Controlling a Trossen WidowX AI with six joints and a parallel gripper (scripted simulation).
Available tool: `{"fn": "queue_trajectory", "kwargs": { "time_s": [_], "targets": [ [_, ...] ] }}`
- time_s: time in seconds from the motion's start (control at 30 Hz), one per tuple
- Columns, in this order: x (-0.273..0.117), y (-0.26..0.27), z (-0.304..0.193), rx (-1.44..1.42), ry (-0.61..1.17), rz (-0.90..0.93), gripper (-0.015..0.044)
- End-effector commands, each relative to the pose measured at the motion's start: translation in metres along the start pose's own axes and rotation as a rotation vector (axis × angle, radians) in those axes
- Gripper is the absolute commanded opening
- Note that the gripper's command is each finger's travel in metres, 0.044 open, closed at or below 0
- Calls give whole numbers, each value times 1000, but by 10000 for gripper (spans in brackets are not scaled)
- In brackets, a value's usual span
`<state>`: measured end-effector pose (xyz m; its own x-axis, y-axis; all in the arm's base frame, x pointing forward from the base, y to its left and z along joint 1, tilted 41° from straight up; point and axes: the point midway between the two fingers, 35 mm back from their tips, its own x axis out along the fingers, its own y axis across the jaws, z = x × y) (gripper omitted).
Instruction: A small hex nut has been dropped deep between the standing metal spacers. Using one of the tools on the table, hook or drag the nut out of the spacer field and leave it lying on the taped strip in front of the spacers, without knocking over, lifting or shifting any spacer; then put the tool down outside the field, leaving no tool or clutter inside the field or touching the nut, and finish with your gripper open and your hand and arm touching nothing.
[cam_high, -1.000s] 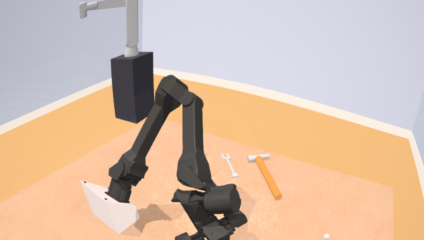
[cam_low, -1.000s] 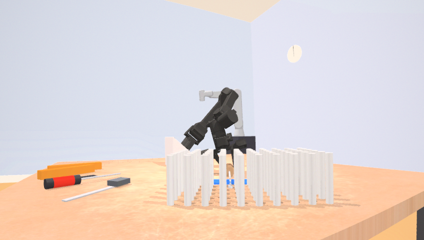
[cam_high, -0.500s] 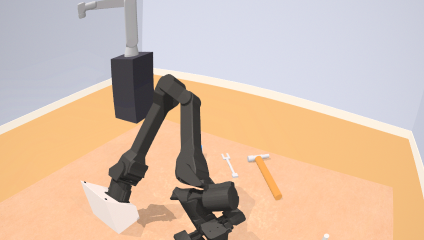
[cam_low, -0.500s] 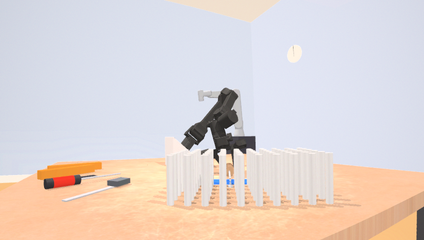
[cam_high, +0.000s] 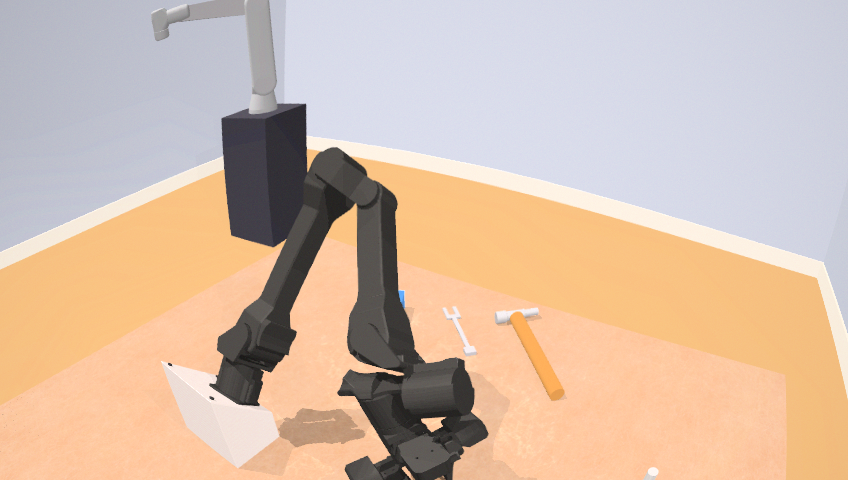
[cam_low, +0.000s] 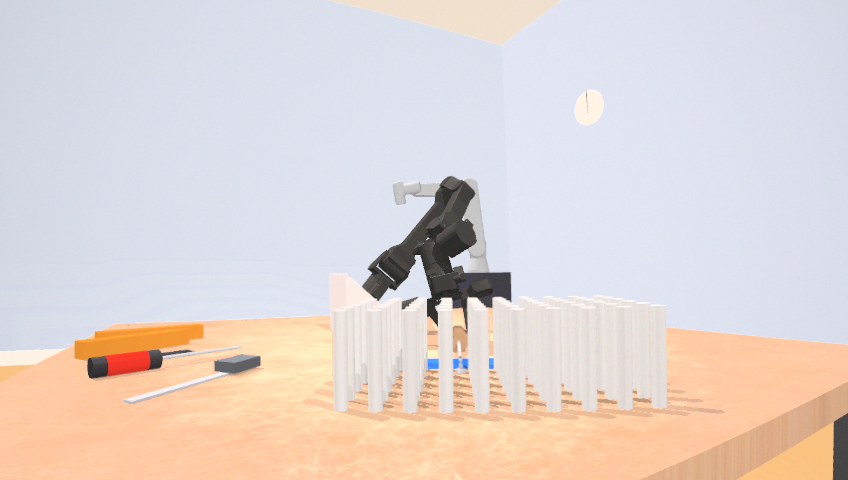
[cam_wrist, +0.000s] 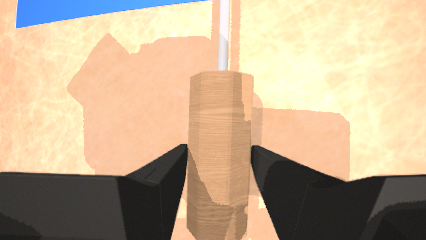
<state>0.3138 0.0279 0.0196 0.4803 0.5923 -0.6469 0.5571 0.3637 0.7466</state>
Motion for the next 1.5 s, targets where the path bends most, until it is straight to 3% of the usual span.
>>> {"fn": "queue_trajectory", "kwargs": {
  "time_s": [0.0,1.47],
  "targets": [
    [-1,0,-2,1,-4,0,0],
    [-7,0,-24,3,-4,0,0]
  ]
}}
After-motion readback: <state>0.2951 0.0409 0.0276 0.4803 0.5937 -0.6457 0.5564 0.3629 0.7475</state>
